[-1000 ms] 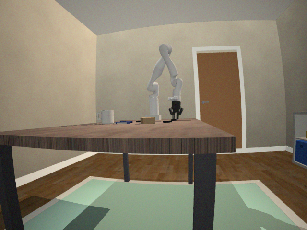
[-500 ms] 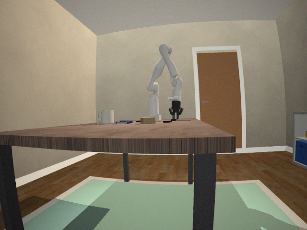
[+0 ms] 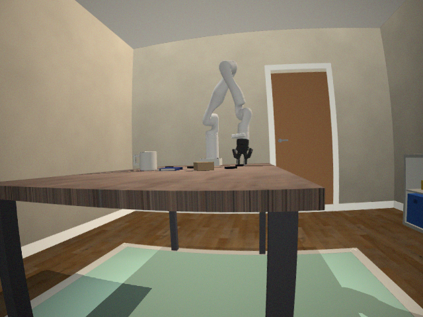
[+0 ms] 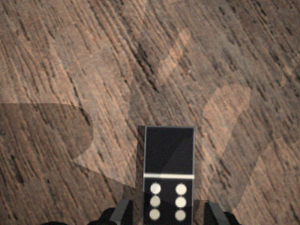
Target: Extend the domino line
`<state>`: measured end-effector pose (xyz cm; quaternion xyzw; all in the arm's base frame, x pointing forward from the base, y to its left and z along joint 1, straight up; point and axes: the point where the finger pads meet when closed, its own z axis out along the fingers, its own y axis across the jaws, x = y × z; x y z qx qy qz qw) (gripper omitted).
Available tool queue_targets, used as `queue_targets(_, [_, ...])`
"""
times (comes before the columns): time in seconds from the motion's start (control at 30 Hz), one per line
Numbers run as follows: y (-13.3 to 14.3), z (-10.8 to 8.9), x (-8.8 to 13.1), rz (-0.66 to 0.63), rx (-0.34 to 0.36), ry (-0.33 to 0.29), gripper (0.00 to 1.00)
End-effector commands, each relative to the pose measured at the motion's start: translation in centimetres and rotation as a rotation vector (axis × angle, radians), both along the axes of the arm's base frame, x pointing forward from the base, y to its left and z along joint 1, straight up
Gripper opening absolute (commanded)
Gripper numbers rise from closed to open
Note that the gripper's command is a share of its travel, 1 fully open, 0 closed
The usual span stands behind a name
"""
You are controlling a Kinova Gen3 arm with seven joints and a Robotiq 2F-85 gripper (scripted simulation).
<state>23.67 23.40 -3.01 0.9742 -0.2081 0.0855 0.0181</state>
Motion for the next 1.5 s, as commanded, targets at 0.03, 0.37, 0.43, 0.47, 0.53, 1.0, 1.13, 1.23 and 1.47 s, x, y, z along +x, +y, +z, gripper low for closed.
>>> queue_targets(0.03, [0.0, 0.0, 0.0, 0.000, 0.001, -0.001, 0.48])
queue_targets(0.37, [0.0, 0.0, 0.0, 0.000, 0.001, -0.001, 0.48])
queue_targets(0.43, [0.0, 0.0, 0.0, 0.000, 0.001, -0.001, 0.48])
queue_targets(0.47, [0.0, 0.0, 0.0, 0.000, 0.001, -0.001, 0.48])
queue_targets(0.53, [0.0, 0.0, 0.0, 0.000, 0.001, -0.001, 0.48])
queue_targets(1.0, [0.0, 0.1, 0.0, 0.000, 0.001, -0.001, 0.48])
queue_targets(1.13, [0.0, 0.7, 0.0, 0.000, 0.001, -0.001, 0.48])
queue_targets(1.23, [0.0, 0.8, 0.0, 0.000, 0.001, -0.001, 0.48])
queue_targets(1.47, [0.0, 2.4, 0.0, 0.000, 0.001, -0.001, 0.48])
